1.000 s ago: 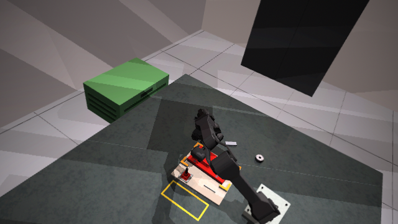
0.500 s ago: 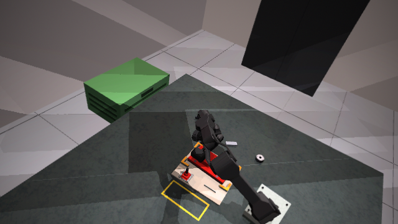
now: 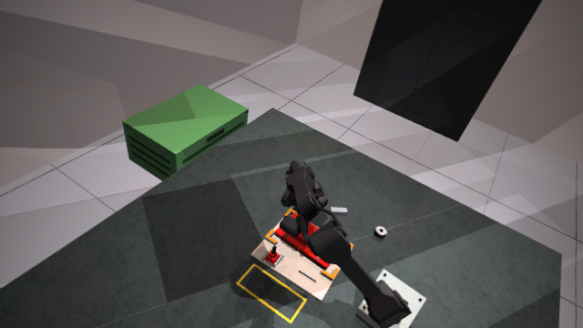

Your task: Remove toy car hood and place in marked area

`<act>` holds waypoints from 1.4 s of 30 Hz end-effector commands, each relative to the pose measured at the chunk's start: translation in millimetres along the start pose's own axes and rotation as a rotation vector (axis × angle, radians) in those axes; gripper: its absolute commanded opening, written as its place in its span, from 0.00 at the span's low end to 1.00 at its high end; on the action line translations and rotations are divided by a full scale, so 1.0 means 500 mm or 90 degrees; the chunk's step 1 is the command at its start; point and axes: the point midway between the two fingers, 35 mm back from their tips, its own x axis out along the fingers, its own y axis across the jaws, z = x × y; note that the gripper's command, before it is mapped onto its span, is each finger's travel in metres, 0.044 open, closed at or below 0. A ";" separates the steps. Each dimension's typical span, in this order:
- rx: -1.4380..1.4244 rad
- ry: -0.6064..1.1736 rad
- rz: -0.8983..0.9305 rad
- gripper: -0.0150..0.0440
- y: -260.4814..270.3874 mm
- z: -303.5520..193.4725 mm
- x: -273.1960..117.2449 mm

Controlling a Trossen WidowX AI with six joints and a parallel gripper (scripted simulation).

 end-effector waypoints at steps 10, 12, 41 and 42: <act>-0.001 0.000 -0.001 0.25 -0.001 0.000 -0.016; -0.001 0.000 -0.001 0.25 -0.001 0.000 -0.018; 0.000 0.000 -0.001 0.25 -0.001 0.001 -0.062; 0.000 0.000 -0.001 0.25 -0.002 0.001 -0.068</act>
